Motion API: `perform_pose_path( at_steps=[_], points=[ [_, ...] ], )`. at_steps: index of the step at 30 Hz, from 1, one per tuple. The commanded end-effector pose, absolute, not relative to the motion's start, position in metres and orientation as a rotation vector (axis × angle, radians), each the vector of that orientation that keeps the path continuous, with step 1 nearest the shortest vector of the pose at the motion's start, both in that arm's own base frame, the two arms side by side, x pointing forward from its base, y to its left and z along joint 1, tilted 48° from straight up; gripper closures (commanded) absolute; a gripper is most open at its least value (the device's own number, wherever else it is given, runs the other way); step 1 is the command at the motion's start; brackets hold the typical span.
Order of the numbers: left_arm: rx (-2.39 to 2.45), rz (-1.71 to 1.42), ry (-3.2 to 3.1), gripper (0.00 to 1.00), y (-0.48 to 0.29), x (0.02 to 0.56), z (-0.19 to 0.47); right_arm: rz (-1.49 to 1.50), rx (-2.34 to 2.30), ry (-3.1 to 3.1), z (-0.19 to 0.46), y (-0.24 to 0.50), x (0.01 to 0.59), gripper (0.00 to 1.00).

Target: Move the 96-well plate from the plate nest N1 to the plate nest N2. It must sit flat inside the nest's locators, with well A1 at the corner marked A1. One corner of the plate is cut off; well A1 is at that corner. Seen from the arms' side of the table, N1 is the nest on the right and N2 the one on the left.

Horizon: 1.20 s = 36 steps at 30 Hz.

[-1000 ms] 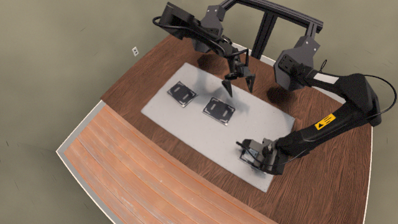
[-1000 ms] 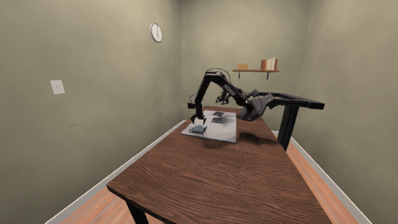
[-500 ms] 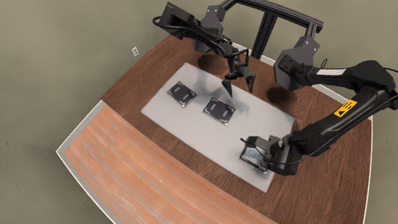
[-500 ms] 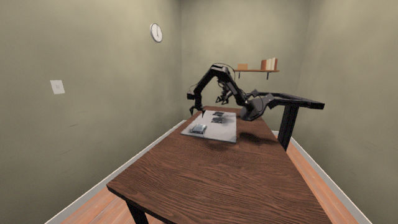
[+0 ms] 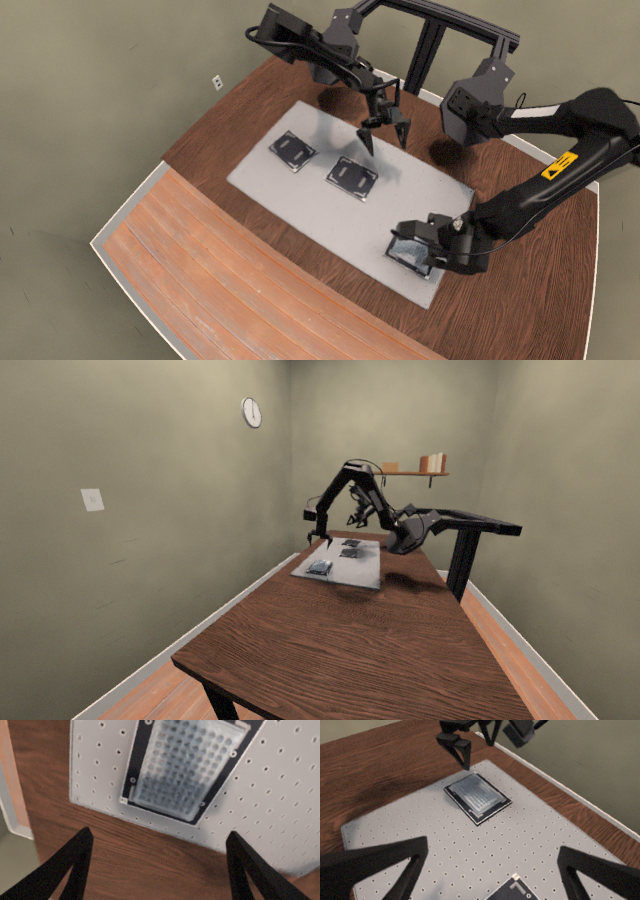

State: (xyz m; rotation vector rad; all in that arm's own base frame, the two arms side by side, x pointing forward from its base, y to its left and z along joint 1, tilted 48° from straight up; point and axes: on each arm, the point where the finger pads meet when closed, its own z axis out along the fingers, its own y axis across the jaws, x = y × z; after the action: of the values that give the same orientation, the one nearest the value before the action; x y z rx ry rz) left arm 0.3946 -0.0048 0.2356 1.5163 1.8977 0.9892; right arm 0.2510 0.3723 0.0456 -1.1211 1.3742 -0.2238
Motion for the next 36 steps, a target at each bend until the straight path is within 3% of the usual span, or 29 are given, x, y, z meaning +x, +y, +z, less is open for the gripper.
perform_pose_path(
  at_steps=[1, 36],
  points=[
    [1.26, 0.89, 1.832, 0.0, -0.012, 0.396, 0.247, -0.223, -1.143, 1.364, 0.042, 0.374, 0.245, 0.0],
    [0.165, 0.411, 1.523, 0.0, -0.003, 0.361, 0.244, -0.223, -1.143, 1.364, 0.042, 0.374, 0.245, 0.0]
  ],
)
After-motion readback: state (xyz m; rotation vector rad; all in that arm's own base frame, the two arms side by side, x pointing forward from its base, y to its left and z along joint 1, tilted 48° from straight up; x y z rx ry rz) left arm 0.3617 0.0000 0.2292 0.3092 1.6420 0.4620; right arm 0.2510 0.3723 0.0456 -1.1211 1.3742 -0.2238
